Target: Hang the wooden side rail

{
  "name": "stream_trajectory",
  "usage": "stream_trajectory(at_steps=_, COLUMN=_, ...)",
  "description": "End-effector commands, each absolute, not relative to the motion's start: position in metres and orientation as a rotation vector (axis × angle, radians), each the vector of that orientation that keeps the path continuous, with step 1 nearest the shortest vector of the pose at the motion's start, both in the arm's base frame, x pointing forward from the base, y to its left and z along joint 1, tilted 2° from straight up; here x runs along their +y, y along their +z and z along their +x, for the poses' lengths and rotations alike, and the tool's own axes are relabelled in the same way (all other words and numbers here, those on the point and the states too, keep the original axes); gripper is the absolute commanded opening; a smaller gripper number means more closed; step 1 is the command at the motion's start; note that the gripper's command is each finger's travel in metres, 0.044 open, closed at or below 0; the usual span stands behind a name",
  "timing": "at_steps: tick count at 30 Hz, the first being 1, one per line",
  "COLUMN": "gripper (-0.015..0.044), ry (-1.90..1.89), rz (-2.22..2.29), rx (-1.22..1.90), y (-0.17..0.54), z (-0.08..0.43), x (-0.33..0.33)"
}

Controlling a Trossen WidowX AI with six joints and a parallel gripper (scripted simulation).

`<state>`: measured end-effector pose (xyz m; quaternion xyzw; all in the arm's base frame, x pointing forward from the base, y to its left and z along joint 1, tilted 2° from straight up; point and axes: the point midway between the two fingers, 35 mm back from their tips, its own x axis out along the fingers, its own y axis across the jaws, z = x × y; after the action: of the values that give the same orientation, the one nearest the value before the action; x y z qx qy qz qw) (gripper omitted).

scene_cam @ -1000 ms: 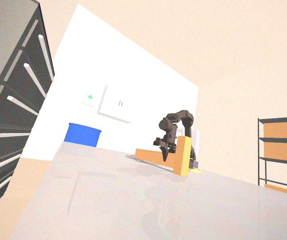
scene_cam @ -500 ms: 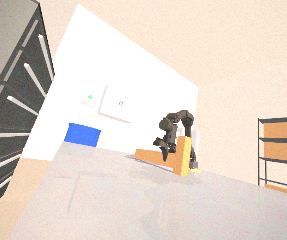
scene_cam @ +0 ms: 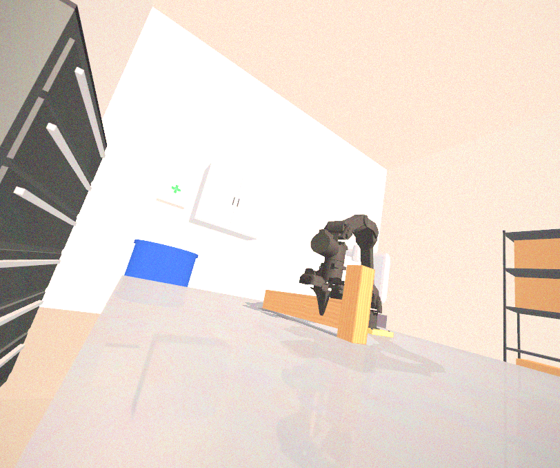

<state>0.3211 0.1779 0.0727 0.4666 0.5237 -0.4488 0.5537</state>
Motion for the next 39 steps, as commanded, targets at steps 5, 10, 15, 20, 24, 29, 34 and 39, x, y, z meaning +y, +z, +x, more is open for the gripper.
stream_trajectory(at_steps=5, gripper=0.0000, ry=-1.059, rz=1.110, rx=1.239, y=0.0740, z=0.3218, x=0.1802)
stream_trajectory(at_steps=10, gripper=0.0000, ry=-1.059, rz=1.110, rx=1.239, y=0.0746, z=0.3216, x=0.1808)
stream_trajectory(at_steps=15, gripper=0.0000, ry=-1.059, rz=1.110, rx=1.239, y=0.0750, z=0.3215, x=0.1813)
stream_trajectory(at_steps=20, gripper=0.0000, ry=-1.059, rz=1.110, rx=1.239, y=0.0746, z=0.3219, x=0.1819)
stream_trajectory(at_steps=24, gripper=0.0000, ry=-1.059, rz=1.110, rx=1.239, y=0.0741, z=0.3219, x=0.1819)
stream_trajectory(at_steps=29, gripper=0.0000, ry=-1.059, rz=1.110, rx=1.239, y=0.0733, z=0.3220, x=0.1819)
stream_trajectory(at_steps=34, gripper=0.0000, ry=-1.059, rz=1.110, rx=1.239, y=0.0725, z=0.3220, x=0.1819)
stream_trajectory(at_steps=39, gripper=0.0000, ry=-1.059, rz=1.110, rx=1.239, y=0.0716, z=0.3220, x=0.1819)
